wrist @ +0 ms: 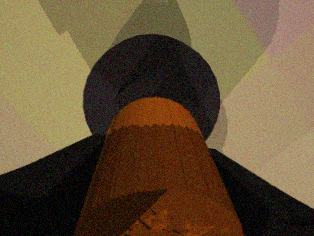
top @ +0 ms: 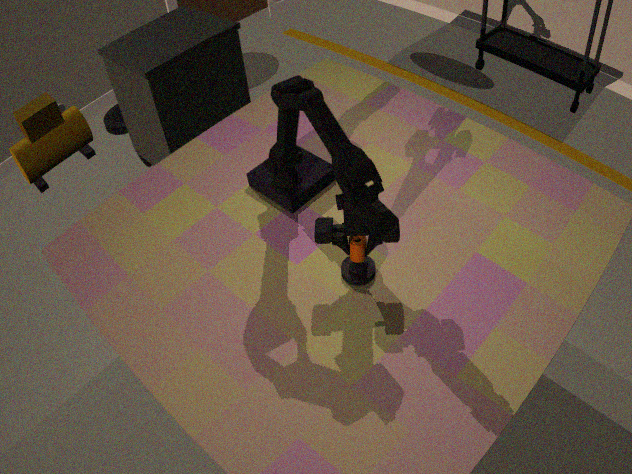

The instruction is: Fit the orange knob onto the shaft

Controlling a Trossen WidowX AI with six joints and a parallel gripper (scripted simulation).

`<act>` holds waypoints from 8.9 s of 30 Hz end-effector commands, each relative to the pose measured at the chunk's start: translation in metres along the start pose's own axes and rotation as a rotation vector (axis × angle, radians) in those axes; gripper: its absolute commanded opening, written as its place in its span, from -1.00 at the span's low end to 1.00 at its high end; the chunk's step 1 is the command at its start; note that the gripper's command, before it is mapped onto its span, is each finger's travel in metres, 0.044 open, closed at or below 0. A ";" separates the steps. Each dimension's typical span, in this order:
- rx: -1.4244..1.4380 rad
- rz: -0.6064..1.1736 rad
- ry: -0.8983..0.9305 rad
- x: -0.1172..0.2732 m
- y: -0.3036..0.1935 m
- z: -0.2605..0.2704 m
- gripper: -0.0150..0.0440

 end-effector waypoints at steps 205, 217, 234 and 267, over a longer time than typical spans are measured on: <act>-2.786 0.000 0.000 -0.002 0.000 -0.001 -0.49; -2.786 0.000 0.000 -0.003 0.001 0.001 -0.49; -2.786 0.001 0.000 -0.001 0.001 0.002 -0.49; -2.996 0.001 0.000 -0.004 0.000 0.002 -0.49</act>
Point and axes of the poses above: the point midway between the two fingers, 35 mm back from their tips, its own x axis back along the fingers, its own z axis across the jaws, y = z × x, the point moved 5 cm from there along x, back along the fingers, and after that the axes turned 7 degrees about -x, right-handed, at the moved point
